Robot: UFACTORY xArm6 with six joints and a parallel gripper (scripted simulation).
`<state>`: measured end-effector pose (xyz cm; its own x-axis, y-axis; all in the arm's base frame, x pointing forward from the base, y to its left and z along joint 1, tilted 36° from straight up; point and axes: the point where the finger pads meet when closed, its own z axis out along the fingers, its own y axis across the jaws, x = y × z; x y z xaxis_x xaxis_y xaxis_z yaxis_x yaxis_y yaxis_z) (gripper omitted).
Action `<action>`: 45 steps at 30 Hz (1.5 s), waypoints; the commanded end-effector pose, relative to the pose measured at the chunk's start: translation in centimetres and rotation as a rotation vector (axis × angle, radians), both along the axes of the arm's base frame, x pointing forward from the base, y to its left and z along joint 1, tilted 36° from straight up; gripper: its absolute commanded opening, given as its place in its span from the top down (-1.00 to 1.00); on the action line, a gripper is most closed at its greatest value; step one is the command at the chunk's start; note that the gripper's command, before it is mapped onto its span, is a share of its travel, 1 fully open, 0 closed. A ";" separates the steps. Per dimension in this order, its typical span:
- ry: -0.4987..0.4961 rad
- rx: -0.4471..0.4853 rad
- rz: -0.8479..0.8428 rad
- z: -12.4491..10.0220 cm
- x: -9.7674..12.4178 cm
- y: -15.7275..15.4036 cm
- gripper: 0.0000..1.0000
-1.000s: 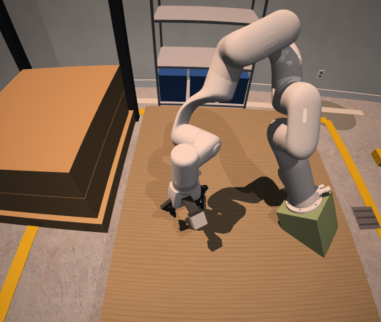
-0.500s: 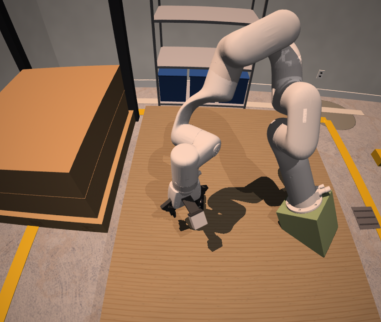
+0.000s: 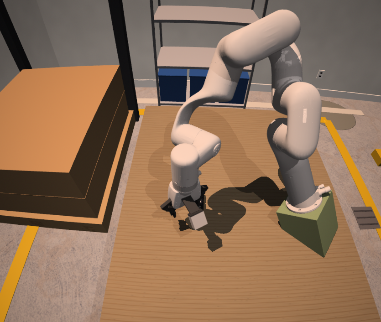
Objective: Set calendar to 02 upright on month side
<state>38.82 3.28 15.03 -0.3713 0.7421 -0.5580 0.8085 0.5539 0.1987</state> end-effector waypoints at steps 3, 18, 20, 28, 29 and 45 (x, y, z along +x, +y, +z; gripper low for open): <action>-0.003 0.001 0.001 0.1 0.1 0.1 -1.00; -0.069 0.082 -0.142 0.2 0.0 -0.2 -1.00; -0.096 0.114 -0.198 0.2 0.0 -0.3 -1.00; -0.102 0.121 -0.211 0.7 -0.1 -1.4 -1.00; -0.104 0.124 -0.216 0.7 -0.1 -1.4 -1.00; -0.203 0.244 -0.427 1.3 -0.3 -2.9 -1.00</action>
<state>38.51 0.63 16.09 0.0770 0.9196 -0.3852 0.8873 0.1129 0.4471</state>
